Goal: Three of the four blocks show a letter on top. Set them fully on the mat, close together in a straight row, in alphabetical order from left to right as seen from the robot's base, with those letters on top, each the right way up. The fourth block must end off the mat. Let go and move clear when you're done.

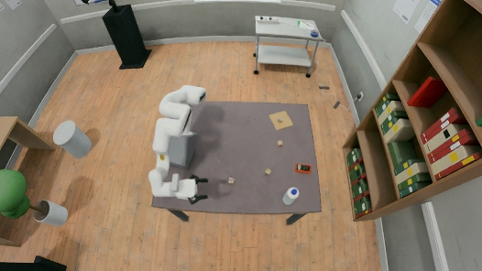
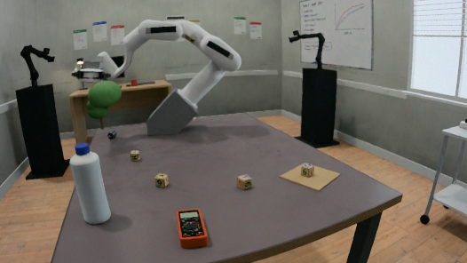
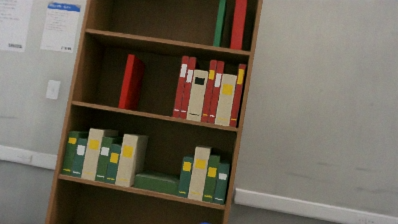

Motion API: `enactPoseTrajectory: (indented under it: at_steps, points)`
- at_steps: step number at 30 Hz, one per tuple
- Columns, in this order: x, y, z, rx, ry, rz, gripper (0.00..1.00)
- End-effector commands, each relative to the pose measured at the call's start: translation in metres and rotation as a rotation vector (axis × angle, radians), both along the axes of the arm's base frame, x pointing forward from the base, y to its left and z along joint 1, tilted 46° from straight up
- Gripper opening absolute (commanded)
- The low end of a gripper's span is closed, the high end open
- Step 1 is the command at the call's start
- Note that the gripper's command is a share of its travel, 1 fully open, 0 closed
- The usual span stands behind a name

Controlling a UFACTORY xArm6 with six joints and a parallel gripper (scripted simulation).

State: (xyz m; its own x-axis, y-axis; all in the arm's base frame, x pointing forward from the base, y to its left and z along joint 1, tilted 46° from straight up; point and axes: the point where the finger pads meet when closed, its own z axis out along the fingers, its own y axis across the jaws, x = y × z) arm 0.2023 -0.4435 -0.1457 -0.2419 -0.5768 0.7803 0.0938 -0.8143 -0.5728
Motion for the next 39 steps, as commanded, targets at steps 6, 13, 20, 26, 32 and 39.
enactPoseTrajectory:
  at_steps: [6, 13, 20, 26, 32, 39]
  points:
    - [0.000, -0.002, 0.001, -0.004, 0.000, -0.001, 1.00]
    - [0.000, -0.002, 0.001, -0.004, 0.000, -0.001, 1.00]
    - [0.003, -0.001, 0.003, -0.003, 0.005, 0.013, 1.00]
    - [0.053, 0.007, 0.023, 0.017, 0.074, 0.191, 1.00]
    - [0.102, 0.022, 0.044, 0.027, 0.153, 0.358, 1.00]
    - [0.152, 0.044, 0.066, 0.026, 0.243, 0.517, 1.00]
